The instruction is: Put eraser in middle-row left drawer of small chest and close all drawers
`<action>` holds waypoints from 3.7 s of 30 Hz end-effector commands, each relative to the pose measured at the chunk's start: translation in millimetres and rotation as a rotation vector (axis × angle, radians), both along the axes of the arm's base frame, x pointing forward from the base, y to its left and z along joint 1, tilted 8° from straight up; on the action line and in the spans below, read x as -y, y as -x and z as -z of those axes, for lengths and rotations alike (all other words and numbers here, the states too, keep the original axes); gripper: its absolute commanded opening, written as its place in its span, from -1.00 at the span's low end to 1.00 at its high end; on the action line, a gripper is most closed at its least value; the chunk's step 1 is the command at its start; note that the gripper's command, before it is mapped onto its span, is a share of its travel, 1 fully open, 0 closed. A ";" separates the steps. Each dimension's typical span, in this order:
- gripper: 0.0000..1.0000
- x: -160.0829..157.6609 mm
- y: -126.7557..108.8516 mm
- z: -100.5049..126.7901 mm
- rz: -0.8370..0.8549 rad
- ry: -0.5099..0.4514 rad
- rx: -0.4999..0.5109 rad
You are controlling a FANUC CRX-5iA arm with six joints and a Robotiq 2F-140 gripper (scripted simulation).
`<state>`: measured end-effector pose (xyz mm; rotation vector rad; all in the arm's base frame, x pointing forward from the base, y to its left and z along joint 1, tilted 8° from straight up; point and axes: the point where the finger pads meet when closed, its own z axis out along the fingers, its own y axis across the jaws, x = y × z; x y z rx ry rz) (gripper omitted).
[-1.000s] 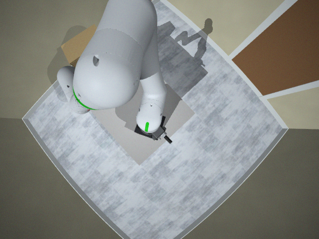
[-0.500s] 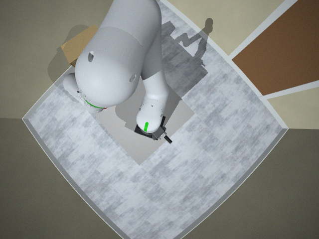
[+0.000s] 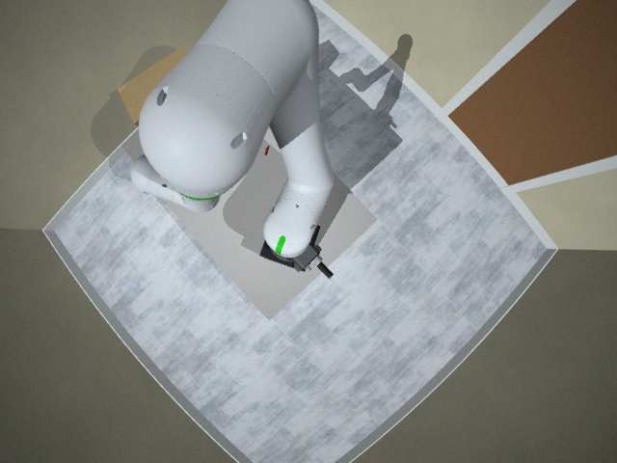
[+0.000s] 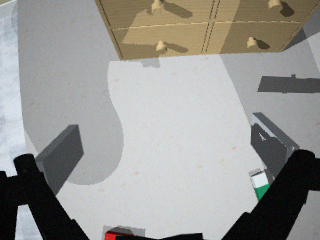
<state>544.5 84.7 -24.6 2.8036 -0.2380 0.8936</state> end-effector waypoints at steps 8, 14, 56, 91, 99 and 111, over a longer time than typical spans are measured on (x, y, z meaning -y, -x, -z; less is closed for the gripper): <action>1.00 7.3 -17.8 12.7 -0.037 0.031 0.256; 1.00 10.7 -29.8 22.9 -0.054 0.059 0.390; 1.00 17.6 -54.2 43.6 -0.087 0.116 0.661; -0.60 21.5 -70.9 47.3 -0.087 0.116 0.661; -0.60 27.5 -96.9 53.1 -0.087 0.116 0.661; -0.60 32.3 -117.6 57.6 -0.087 0.116 0.661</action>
